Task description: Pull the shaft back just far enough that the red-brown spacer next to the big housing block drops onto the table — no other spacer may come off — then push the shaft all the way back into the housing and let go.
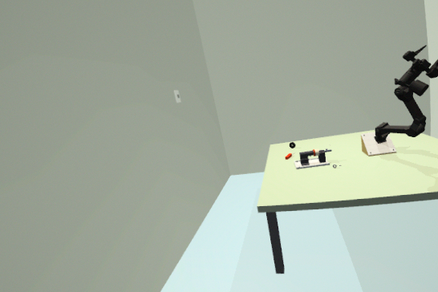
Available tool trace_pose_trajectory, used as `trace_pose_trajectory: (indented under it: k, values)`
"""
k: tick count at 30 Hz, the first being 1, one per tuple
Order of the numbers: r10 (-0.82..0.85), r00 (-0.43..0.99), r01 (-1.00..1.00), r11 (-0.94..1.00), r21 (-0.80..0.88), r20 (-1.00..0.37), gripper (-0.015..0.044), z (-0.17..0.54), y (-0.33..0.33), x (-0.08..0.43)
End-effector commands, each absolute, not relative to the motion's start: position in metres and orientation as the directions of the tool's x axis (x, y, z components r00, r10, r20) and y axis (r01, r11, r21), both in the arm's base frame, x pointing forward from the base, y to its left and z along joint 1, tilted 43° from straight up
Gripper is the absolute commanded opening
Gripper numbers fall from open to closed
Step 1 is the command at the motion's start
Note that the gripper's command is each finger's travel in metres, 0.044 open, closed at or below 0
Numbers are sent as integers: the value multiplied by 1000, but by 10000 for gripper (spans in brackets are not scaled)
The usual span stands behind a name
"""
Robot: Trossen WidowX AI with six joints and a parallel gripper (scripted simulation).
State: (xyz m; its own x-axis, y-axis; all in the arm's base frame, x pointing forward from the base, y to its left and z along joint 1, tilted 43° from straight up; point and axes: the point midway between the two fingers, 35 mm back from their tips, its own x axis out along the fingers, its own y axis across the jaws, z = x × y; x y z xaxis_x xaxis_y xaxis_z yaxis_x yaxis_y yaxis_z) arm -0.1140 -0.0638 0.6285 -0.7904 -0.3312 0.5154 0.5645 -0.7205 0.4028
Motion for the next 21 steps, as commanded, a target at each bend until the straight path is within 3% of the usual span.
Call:
trace_pose_trajectory:
  k: [1,11,21]
  values:
    - [-418,-700,624,-752,212,579,440,628,-102,-89]
    - [-672,-302,613,-680,-403,676,440,600,-211,22]
    - [-795,210,320,-494,-808,569,440,520,-267,158]
